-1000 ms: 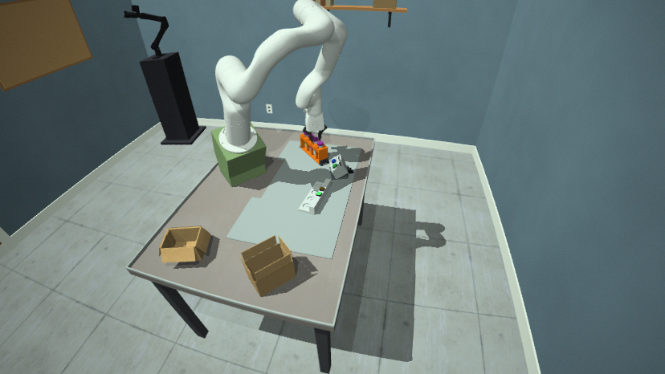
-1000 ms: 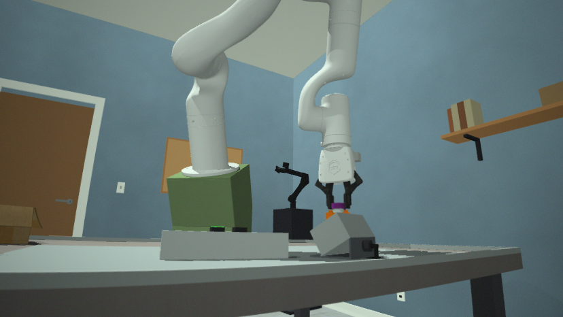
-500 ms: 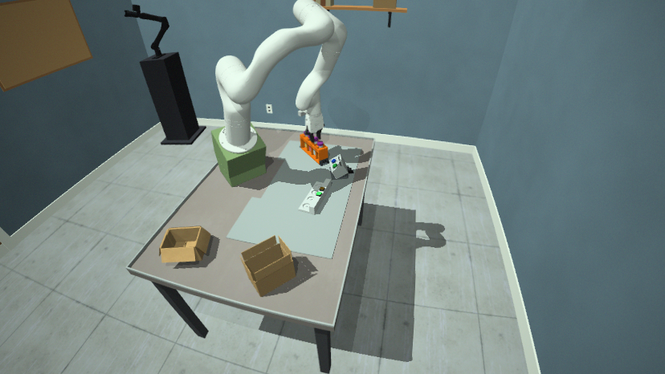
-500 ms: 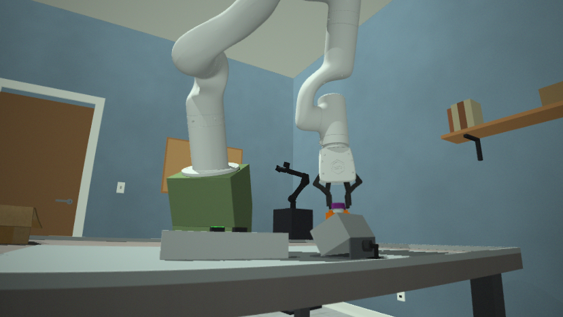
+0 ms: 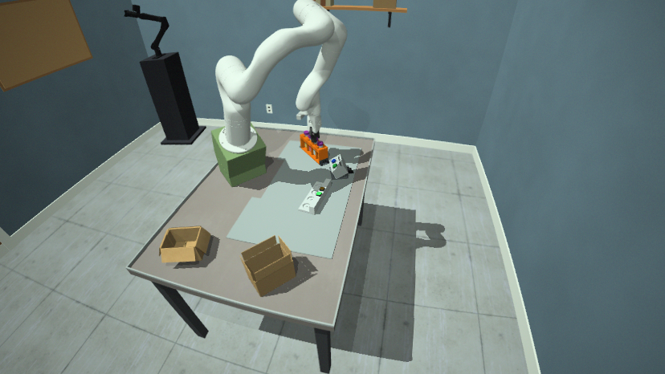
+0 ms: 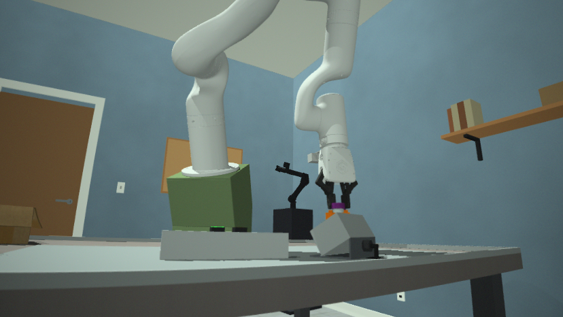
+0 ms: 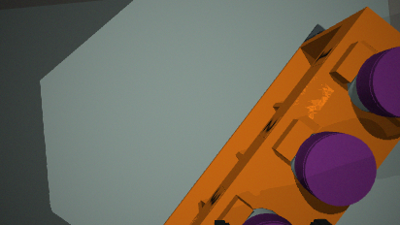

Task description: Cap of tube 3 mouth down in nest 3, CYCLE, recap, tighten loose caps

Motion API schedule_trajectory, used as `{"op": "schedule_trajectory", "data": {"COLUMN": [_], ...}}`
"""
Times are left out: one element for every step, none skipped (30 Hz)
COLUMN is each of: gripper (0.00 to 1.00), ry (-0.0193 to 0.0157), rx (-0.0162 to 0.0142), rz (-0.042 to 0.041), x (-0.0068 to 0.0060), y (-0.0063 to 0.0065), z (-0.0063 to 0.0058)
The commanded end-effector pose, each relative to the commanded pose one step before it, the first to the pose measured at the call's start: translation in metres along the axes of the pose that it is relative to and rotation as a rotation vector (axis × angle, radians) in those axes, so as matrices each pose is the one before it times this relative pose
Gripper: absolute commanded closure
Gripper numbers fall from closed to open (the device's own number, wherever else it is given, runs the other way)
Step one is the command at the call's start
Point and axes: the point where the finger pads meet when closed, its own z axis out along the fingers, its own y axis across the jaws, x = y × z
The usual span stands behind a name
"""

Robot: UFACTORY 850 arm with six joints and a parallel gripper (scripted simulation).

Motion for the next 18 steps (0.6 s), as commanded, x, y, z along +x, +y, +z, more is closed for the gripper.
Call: {"op": "schedule_trajectory", "data": {"gripper": [0.54,0.54,0.54,0.54,0.54,0.54,1.00,1.00,1.00,1.00,1.00,1.00,1.00,1.00,1.00,1.00,1.00,1.00], "ry": [0.02061,0.00001,0.00000,0.00000,0.00000,-0.00002,0.00000,0.00000,0.00000,0.00000,0.00000,0.00000,0.00000,0.00000,0.00000,-0.00002,0.00000,0.00000], "rx": [0.04651,0.00002,0.00000,0.00000,0.00000,-0.00004,0.00001,0.00001,0.00001,0.00000,0.00000,0.00000,0.00000,0.00000,0.00000,-0.00004,0.00000,0.00000], "rz": [-0.11450,0.00000,0.00000,0.00000,0.00000,0.00001,0.00000,0.00000,0.00000,0.00000,0.00000,0.00000,0.00000,0.00000,0.00000,0.00001,0.00000,0.00000], "x": [-0.00056,-0.00003,-0.00001,0.00000,0.00000,0.00004,-0.00001,-0.00001,-0.00001,-0.00001,0.00000,0.00000,0.00000,0.00000,0.00000,0.00004,0.00000,0.00000], "y": [0.00071,0.00004,0.00001,0.00001,0.00001,-0.00004,0.00001,0.00001,0.00001,0.00001,0.00000,0.00000,0.00000,0.00000,0.00000,-0.00004,0.00000,0.00000], "z": [-0.00042,-0.00004,-0.00001,-0.00001,-0.00001,0.00004,-0.00001,-0.00001,-0.00001,-0.00001,0.00000,0.00000,0.00000,0.00000,0.00000,0.00004,0.00000,0.00000]}}
